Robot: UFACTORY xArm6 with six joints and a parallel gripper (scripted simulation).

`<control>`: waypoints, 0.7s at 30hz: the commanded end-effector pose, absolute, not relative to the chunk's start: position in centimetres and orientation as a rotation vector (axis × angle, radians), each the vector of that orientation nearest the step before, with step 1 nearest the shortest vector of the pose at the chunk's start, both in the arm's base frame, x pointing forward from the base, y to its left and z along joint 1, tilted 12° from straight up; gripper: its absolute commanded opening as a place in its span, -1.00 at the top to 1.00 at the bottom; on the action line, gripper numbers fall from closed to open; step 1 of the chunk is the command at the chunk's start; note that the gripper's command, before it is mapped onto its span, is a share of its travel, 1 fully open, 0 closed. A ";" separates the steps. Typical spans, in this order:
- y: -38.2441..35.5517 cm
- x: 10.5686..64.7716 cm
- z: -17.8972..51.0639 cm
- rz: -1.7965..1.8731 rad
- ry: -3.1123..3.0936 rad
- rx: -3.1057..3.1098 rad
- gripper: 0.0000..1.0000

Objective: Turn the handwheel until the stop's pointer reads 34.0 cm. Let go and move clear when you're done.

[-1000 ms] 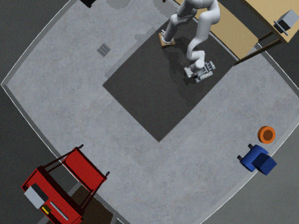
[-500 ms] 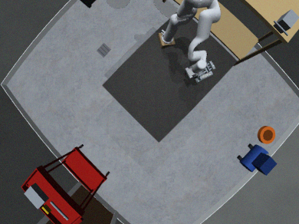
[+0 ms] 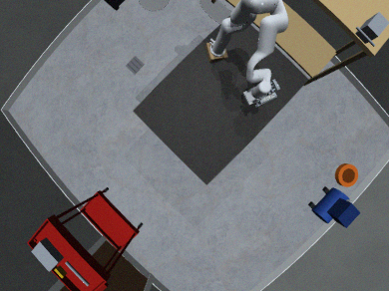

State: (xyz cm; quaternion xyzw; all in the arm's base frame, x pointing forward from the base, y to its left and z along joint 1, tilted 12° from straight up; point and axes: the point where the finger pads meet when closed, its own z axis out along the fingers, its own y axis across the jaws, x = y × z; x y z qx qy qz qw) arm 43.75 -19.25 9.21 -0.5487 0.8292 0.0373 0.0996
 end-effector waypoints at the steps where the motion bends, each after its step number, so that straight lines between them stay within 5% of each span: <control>1: -19.6 44.7 8.9 0.108 2.451 -1.622 0.88; 21: -19.2 45.8 5.2 0.108 2.451 -1.622 0.88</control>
